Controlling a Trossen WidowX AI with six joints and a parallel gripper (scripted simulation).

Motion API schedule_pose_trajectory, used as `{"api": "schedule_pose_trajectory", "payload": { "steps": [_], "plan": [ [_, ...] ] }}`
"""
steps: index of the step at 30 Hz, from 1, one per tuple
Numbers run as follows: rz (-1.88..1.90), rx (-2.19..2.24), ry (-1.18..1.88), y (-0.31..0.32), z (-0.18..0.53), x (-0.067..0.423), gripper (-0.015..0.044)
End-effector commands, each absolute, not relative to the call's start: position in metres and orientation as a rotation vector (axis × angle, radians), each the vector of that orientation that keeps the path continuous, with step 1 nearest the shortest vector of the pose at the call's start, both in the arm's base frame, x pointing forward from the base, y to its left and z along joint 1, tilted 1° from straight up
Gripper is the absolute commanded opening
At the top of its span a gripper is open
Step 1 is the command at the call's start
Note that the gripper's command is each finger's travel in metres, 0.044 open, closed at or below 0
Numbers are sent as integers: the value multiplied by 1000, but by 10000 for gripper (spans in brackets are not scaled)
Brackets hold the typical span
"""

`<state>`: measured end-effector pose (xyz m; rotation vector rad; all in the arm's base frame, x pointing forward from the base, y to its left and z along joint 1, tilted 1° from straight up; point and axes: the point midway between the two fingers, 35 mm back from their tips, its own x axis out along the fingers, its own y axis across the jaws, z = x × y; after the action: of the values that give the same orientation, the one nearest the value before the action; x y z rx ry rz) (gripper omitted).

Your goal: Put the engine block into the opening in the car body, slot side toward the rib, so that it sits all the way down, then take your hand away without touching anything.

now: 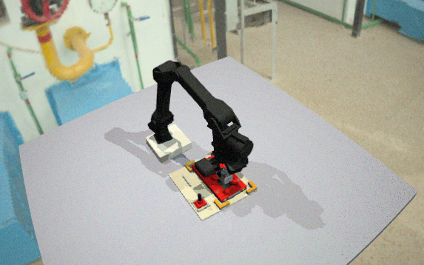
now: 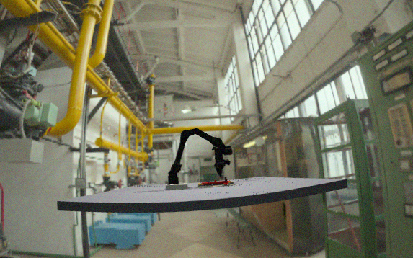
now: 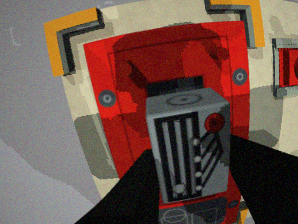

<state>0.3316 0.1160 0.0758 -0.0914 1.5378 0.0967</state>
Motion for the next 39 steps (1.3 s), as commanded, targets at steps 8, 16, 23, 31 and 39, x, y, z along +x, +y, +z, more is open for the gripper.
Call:
{"api": "schedule_pose_trajectory", "payload": {
  "steps": [8, 16, 23, 31, 39],
  "plan": [
    [91, -89, 1534, 116, 76, 332, 159],
    [94, -92, 1534, 116, 76, 333, 159],
    [97, -95, 1534, 115, 76, 333, 159],
    [104, -102, 1533, 115, 76, 333, 159],
    [96, -94, 1534, 115, 74, 333, 159]
  ]
}}
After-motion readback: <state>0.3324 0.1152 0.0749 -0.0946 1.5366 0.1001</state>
